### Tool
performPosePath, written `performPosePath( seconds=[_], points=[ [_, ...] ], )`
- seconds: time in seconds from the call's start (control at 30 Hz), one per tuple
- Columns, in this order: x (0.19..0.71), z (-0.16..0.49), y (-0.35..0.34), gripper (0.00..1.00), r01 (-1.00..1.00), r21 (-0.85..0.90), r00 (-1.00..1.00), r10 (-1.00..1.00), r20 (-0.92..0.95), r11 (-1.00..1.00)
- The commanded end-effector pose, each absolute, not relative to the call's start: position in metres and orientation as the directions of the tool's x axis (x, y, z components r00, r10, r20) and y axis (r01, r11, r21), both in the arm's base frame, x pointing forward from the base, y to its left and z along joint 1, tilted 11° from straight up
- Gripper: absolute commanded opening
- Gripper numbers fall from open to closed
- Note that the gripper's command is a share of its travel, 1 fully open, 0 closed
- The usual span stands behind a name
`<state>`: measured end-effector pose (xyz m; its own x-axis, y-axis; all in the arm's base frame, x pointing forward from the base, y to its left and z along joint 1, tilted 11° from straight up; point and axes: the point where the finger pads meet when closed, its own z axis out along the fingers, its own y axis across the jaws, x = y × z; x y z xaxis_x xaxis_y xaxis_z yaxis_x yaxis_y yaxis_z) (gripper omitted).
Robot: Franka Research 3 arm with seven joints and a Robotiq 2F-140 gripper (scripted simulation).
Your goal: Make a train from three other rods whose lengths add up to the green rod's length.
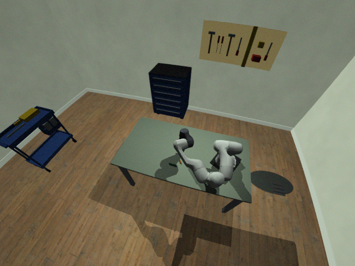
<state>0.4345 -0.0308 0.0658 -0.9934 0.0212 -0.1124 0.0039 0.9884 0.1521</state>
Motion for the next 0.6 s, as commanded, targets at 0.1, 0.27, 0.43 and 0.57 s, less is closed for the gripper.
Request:
performPosePath(
  seconds=[0.1,0.27,0.43,0.57],
  points=[
    [0.430,0.091,-0.034,0.15,0.006,0.156,-0.994,0.023,-0.107,0.988],
    [0.427,0.118,-0.038,0.15,0.006,0.156,-0.994,0.023,-0.107,0.988],
    [0.426,0.131,-0.041,0.15,0.006,0.156,-0.994,0.023,-0.107,0.988],
    [0.425,0.142,-0.042,0.15,0.006,0.156,-0.994,0.023,-0.107,0.988]
  ],
)
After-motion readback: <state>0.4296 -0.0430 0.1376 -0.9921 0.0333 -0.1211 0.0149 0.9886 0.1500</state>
